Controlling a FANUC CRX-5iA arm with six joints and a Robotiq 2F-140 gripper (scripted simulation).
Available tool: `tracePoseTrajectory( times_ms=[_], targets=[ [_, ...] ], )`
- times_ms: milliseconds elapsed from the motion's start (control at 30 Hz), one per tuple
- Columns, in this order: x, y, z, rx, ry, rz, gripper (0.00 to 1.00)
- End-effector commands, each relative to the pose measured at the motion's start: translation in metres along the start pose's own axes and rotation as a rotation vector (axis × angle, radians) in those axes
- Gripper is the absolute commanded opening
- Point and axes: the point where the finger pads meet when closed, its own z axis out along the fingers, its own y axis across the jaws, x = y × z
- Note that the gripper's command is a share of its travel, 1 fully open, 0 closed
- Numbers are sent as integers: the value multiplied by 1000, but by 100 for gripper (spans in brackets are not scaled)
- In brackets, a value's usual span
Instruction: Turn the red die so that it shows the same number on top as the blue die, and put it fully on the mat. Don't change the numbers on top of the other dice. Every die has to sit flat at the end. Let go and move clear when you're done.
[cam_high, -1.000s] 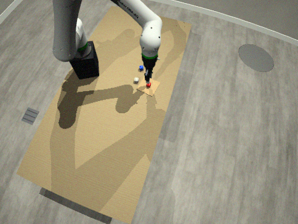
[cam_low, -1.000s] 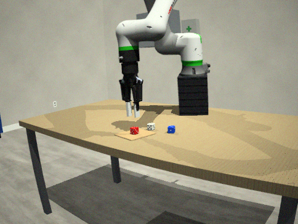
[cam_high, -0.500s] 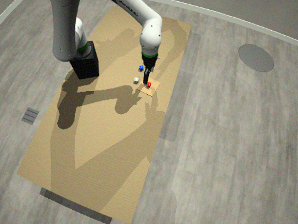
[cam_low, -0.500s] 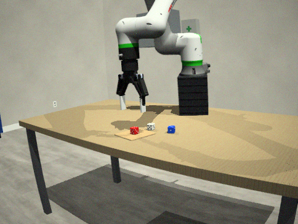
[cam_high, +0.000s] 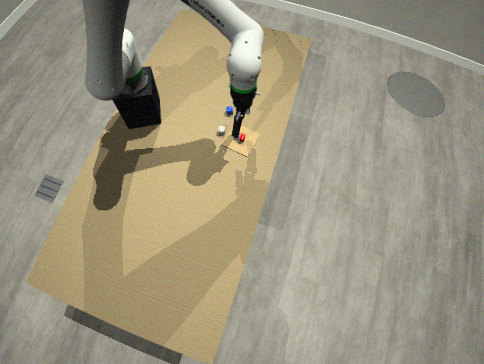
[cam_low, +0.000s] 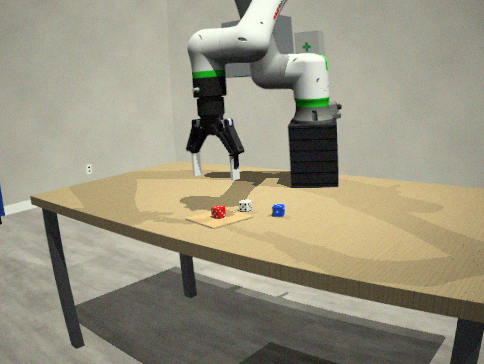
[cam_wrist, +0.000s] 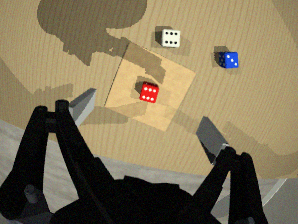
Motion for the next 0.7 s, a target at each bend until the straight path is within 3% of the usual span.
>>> tracePoseTrajectory(
  times_ms=[0, 667],
  targets=[
    [0, 0, 0, 0, 0, -26, 100],
    [0, 0, 1, 0, 0, -667, 100]
  ],
)
